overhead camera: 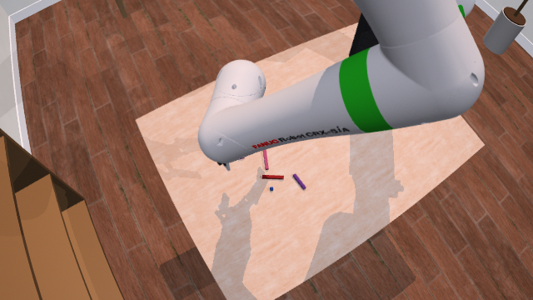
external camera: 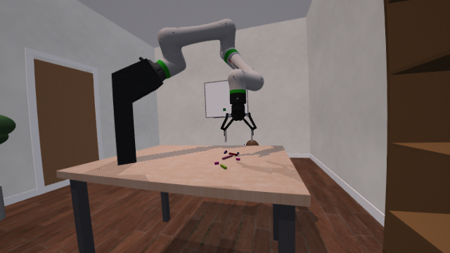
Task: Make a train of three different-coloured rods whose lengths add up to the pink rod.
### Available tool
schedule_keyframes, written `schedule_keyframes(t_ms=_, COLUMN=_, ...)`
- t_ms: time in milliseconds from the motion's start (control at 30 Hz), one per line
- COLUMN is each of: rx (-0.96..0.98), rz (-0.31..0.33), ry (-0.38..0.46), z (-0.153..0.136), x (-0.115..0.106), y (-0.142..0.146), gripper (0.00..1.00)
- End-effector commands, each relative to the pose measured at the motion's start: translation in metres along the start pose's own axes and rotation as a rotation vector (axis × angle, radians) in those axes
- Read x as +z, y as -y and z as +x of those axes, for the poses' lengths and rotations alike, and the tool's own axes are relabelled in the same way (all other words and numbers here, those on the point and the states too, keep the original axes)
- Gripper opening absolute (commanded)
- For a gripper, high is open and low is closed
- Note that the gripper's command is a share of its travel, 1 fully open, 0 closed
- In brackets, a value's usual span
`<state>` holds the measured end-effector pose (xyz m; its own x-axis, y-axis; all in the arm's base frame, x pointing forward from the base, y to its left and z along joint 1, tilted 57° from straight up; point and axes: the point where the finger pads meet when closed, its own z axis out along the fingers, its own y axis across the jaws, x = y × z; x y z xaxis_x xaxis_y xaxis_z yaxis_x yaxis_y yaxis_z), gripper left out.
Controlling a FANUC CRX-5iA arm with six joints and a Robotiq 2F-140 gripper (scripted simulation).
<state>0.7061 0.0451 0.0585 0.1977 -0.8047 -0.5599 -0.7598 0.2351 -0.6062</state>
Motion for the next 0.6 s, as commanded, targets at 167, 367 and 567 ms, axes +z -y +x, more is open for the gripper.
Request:
schedule_keyframes(t_ms=167, rx=-0.288, rz=0.019, ry=0.013, z=0.009, x=0.001, y=0.0, gripper=1.0)
schedule_keyframes(t_ms=367, rx=-0.447, rz=0.021, ry=0.012, z=0.014, x=0.001, y=0.0, gripper=1.0)
schedule_keyframes(t_ms=567, rx=-0.553, rz=0.022, ry=0.011, z=0.018, x=0.002, y=0.001, gripper=1.0)
